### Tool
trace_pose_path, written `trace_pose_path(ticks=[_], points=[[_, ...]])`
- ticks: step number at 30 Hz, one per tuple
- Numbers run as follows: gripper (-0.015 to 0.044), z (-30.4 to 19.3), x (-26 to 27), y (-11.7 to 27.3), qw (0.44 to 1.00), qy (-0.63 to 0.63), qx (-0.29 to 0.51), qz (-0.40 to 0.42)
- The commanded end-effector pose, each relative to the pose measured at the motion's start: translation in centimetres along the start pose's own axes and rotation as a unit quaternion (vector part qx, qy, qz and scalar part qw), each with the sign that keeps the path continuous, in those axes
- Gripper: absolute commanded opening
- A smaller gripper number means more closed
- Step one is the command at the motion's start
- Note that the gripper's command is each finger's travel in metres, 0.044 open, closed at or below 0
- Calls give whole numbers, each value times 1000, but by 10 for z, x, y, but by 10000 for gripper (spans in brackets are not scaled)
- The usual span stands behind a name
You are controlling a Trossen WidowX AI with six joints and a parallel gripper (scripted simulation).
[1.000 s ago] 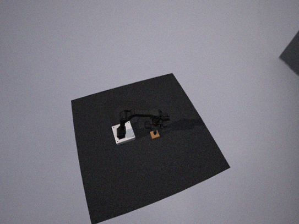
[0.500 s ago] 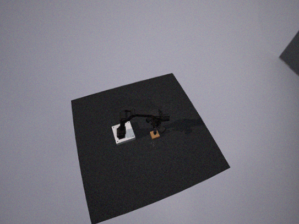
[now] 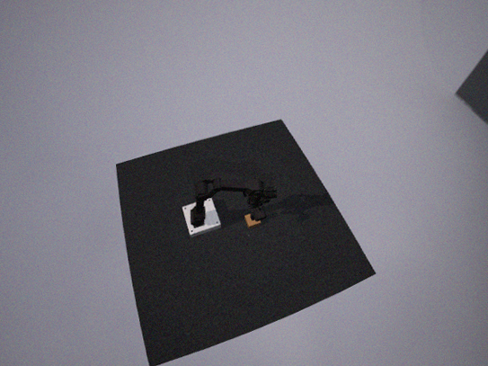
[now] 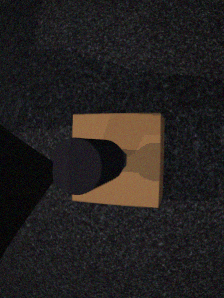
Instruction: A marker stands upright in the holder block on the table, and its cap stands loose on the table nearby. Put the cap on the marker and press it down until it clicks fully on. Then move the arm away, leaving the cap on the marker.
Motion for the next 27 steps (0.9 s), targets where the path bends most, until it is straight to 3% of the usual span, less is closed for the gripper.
trace_pose_path(ticks=[1, 27], points=[[0, 0, -1, -2, 1000, -5, 0, -2], [0, 1, -1, -41, 1000, -5, 0, -2]])
Point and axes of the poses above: the point midway between the two fingers, 35 mm back from their tips, its own y axis back along the fingers, its own x axis across the jaws, z = x × y, the point moved 5 cm from there along y, back along the fingers, and after that the axes turned 13 degrees about y, right-handed, at the moved point
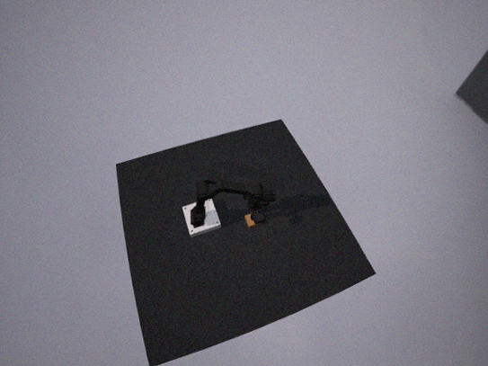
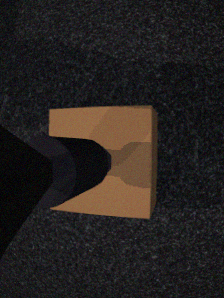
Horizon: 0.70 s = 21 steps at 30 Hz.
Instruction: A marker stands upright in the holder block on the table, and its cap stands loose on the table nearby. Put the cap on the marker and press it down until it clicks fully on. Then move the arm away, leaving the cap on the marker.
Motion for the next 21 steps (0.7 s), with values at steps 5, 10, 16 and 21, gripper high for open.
trace_pose_path(ticks=[5, 10, 16, 21], points=[[0, 0, 0, -1, 1000, 0, -1, 0], [0, 3, -1, 18, 1000, 0, -1, 0], [0, 1, -1, 86, 1000, 0, 0, -1], [26, 1, 0, 88, 1000, 0, 0, -1]])
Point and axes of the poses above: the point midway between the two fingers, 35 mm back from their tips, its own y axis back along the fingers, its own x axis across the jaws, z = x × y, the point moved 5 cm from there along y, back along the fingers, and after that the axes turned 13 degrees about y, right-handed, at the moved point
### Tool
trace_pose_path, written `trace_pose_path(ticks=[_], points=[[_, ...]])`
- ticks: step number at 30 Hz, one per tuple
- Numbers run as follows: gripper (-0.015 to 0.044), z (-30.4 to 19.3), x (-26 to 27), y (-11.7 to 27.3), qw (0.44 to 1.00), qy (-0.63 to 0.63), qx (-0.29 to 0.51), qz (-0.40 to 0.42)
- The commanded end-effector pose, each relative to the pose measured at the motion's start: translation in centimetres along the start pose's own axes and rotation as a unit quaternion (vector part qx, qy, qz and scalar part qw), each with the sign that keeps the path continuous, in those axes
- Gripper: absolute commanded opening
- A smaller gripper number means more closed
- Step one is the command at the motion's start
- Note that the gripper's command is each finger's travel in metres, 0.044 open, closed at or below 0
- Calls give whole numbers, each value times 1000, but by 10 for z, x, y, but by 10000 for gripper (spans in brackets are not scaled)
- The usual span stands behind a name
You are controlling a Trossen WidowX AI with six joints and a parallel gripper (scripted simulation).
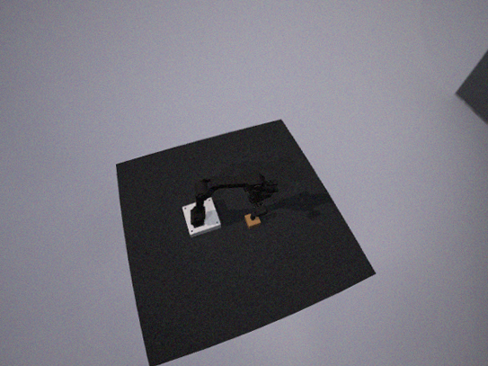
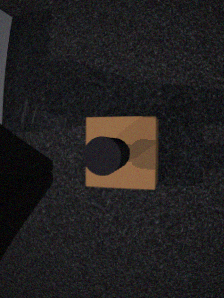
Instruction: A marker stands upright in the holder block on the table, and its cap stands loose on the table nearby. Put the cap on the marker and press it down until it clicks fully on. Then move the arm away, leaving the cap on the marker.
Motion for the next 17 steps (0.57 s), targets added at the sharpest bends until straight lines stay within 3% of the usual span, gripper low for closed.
trace_pose_path(ticks=[1, 15, 17], points=[[52, 0, 1, 1, 1000, -1, 9, 5], [420, 0, 1, 1, 1000, -1, 9, 5], [440, 0, 1, 1, 1000, -1, 9, 5]])
Point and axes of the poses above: the point midway between the two fingers, 35 mm back from their tips, its own y axis back along the fingers, its own x axis across the jaws, z = x × y, the point moved 5 cm from there along y, back along the fingers, and after that the axes turned 13 degrees about y, right-handed, at the moved point
